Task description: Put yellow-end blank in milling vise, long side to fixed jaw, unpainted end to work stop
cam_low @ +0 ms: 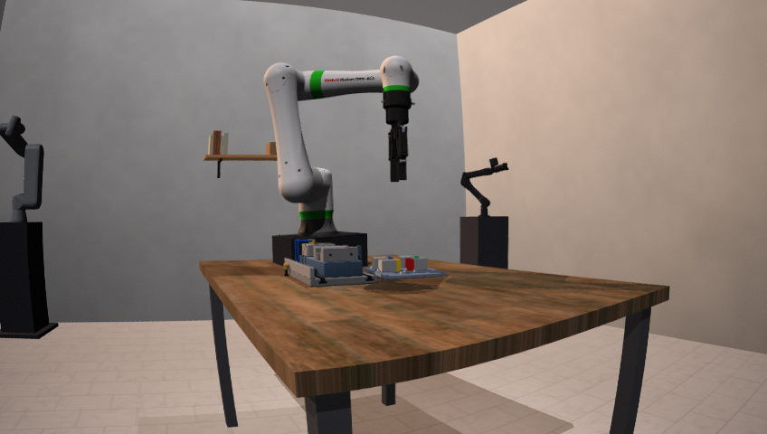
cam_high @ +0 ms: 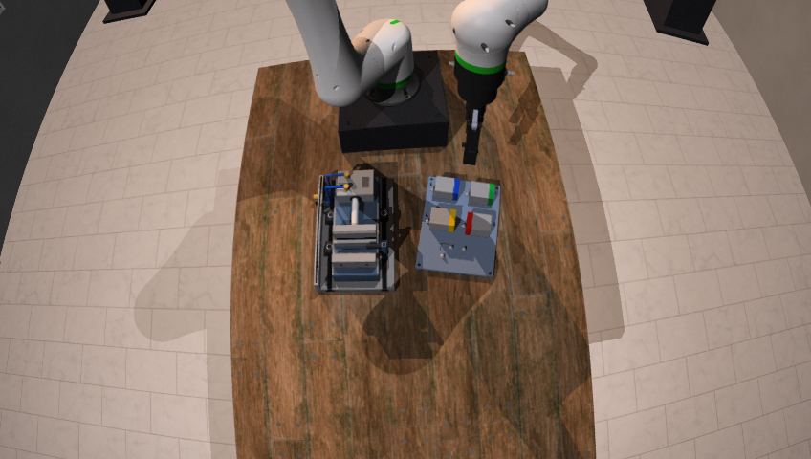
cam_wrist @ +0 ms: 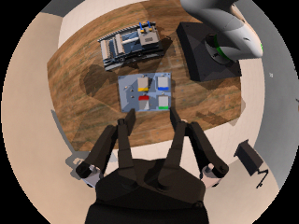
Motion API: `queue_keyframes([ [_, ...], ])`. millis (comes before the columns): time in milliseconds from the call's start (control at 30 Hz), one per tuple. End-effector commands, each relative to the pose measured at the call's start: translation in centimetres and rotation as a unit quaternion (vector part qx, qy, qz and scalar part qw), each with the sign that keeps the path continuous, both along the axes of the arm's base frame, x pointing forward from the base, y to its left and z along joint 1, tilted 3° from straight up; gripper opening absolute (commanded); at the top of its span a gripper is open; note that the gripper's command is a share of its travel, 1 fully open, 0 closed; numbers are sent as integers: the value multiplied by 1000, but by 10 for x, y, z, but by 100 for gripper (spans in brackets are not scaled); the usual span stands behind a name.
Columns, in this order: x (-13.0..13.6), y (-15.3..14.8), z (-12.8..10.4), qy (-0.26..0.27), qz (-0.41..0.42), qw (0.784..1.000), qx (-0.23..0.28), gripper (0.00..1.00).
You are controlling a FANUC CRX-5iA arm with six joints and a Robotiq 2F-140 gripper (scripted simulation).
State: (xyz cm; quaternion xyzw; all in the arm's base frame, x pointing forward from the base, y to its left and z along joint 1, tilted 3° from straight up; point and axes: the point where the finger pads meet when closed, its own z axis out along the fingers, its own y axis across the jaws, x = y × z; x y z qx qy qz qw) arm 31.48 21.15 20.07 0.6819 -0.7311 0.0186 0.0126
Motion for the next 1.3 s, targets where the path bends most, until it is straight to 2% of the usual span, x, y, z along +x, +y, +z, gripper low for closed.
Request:
queue_keyframes([
  [0,0,0,1,-1,0,1000,0,54],
  [733,0,0,1,-1,0,1000,0,54],
  [1267,11,-14,-46,-1,0,1000,0,54],
])
